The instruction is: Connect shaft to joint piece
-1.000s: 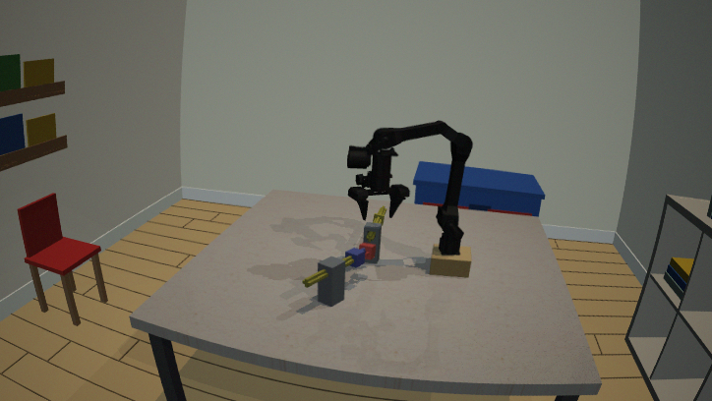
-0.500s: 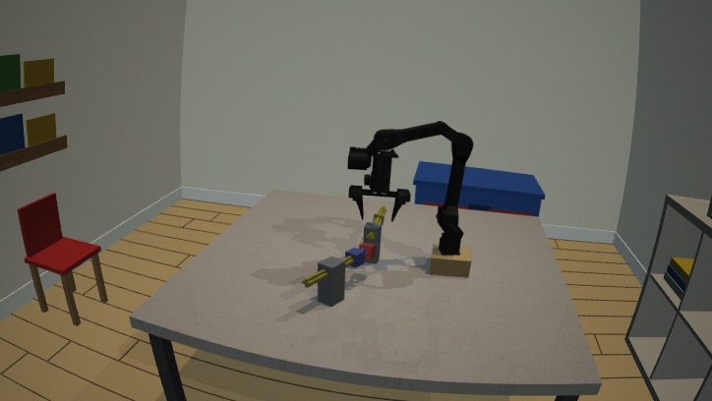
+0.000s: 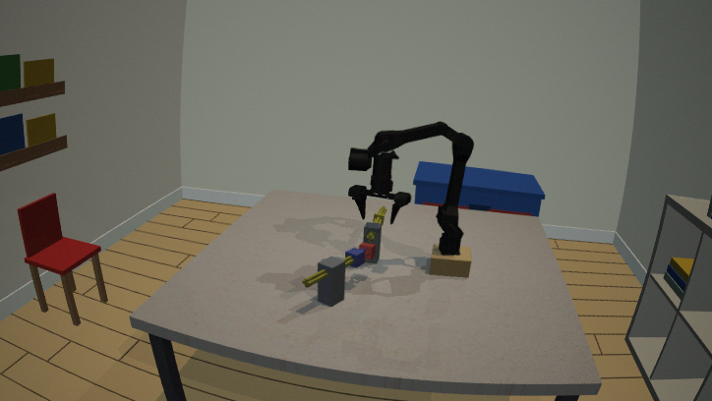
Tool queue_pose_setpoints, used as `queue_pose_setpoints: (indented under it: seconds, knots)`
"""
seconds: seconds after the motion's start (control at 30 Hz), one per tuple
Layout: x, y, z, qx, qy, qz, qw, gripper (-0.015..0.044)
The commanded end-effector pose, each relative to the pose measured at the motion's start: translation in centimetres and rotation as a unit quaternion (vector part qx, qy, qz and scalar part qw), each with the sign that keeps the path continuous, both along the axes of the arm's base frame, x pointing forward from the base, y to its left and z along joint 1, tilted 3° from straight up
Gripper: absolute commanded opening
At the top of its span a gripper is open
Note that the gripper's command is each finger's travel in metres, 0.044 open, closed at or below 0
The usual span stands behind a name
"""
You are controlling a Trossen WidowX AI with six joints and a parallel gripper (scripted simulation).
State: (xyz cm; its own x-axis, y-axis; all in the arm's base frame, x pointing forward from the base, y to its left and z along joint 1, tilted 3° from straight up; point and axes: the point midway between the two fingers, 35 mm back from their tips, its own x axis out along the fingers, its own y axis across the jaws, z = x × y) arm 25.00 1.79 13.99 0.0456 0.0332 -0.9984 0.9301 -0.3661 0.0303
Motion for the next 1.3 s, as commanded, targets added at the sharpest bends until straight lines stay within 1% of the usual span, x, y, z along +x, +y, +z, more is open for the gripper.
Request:
queue_pose_setpoints:
  seconds: [0.0, 0.6, 0.8, 1.27]
  knots:
    - [-0.1, 0.0, -0.1, 0.003, 0.000, -0.011, 1.000, 0.0440]
    - [0.0, -0.3, -7.8, 0.003, 0.000, -0.011, 1.000, 0.0440]
    - [0.1, -0.1, -8.1, 0.003, 0.000, -0.010, 1.000, 0.0440]
    - [2.5, 5.5, -8.3, 0.005, -0.001, -0.010, 1.000, 0.0440]
